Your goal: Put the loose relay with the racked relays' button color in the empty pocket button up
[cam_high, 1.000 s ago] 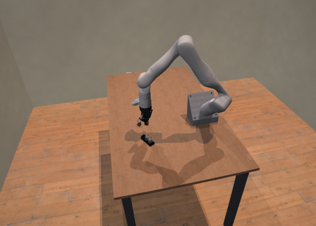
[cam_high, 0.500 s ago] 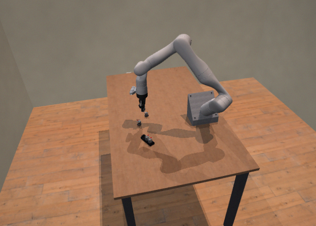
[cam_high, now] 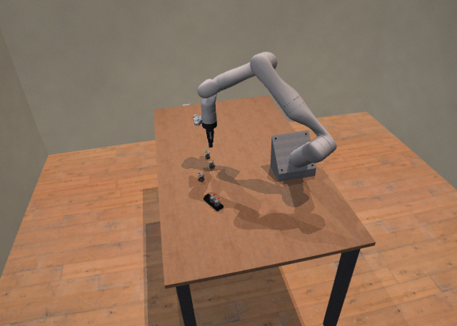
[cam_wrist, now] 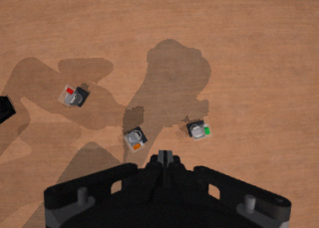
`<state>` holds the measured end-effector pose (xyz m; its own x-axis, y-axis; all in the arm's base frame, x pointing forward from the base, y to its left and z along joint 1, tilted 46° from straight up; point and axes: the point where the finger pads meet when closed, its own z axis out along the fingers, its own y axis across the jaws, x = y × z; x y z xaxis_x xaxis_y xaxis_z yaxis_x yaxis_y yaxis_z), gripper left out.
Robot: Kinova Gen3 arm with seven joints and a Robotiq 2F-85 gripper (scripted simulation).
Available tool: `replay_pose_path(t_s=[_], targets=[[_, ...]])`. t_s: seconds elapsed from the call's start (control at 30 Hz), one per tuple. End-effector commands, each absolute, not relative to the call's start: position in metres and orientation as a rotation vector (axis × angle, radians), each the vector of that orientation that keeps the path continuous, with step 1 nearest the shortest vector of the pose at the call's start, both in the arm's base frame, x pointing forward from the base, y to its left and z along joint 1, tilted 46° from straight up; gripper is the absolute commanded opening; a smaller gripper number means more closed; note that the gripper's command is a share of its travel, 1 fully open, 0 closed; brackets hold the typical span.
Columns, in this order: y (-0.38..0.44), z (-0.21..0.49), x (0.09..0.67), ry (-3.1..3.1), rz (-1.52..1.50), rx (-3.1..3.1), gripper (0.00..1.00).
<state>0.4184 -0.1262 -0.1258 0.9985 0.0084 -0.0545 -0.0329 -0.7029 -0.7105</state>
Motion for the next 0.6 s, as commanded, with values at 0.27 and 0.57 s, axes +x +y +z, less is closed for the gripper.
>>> replay_pose_path(t_s=[0.27, 0.57], targets=[[-0.150, -0.174, 0.392, -0.058, 0.046, -2.330, 0.00], [-0.156, -0.185, 0.385, -0.090, 0.039, -2.329, 0.00]])
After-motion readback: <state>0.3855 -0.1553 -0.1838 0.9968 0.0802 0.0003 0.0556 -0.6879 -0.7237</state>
